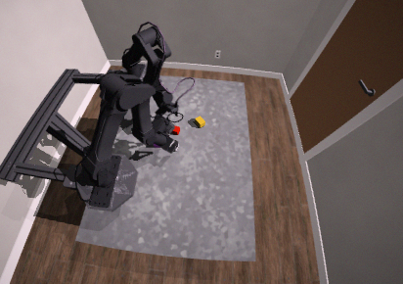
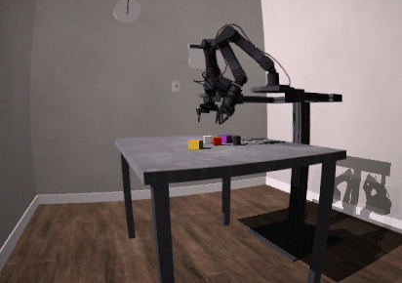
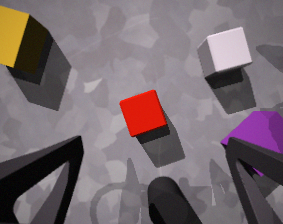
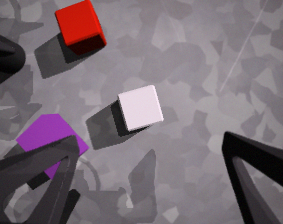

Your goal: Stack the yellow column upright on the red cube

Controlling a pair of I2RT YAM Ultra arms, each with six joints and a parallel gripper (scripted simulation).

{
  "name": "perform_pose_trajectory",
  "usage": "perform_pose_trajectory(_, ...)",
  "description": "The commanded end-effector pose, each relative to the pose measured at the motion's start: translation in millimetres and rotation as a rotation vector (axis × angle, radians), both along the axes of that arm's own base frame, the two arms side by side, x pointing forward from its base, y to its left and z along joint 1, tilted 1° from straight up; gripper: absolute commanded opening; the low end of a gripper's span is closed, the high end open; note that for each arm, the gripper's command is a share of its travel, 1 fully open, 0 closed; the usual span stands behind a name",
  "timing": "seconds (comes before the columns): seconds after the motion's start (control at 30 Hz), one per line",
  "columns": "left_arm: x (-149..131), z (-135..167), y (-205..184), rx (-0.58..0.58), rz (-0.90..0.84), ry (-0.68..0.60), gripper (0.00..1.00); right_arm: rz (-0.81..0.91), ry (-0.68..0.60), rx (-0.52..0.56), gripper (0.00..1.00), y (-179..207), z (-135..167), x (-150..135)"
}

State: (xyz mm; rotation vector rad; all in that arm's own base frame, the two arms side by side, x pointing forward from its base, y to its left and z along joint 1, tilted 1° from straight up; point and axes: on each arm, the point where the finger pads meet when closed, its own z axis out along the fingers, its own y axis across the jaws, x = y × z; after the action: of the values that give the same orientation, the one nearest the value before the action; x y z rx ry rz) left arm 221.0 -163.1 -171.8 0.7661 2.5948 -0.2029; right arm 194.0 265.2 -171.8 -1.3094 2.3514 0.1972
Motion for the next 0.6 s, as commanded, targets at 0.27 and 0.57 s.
perform_pose_trajectory(0.27,-5.2,1.1,3.6,-0.009,-0.041,-0.011,1.00,-0.006,-0.012,0.022,1.00,4.1,3.0,2.1)
perform_pose_trajectory(0.57,-1.5,1.7,-0.3,-0.016,-0.045,-0.020,1.00,-0.006,-0.012,0.022,1.00,4.1,3.0,2.1)
